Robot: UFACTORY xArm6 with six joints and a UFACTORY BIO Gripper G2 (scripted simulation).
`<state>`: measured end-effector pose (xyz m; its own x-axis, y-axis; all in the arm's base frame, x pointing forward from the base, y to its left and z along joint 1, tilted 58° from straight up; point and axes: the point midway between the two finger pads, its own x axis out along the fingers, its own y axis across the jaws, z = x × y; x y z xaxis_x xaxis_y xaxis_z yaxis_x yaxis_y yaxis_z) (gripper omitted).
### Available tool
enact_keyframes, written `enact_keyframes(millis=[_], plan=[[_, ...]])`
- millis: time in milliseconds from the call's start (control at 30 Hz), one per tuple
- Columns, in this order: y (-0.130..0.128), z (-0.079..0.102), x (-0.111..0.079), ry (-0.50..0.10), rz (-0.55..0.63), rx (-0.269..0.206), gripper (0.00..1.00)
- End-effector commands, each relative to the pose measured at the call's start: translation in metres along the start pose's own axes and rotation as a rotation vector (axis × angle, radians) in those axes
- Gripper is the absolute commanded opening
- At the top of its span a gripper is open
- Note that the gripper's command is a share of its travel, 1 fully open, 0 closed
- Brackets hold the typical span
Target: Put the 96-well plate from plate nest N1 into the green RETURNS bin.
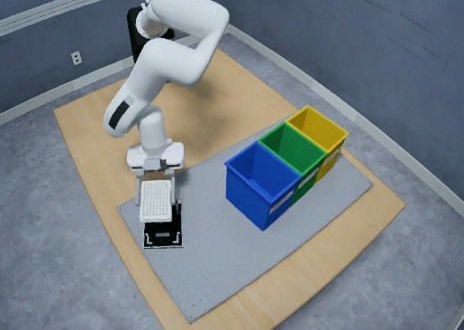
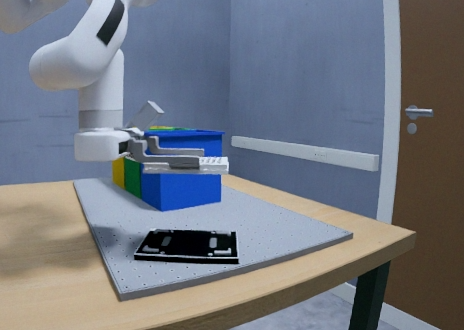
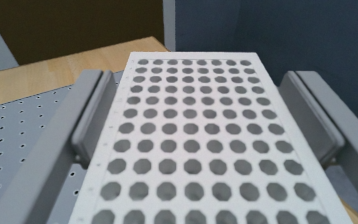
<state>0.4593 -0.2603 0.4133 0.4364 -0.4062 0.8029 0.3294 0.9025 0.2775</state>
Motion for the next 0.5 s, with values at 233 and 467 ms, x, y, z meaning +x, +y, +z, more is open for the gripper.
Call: enact_keyframes(millis=[233,467], plan=[[0.0,0.018,0.001,0.0,0.0,0.001,0.0],[0.0,0.029,0.001,0.0,0.0,0.001,0.0]])
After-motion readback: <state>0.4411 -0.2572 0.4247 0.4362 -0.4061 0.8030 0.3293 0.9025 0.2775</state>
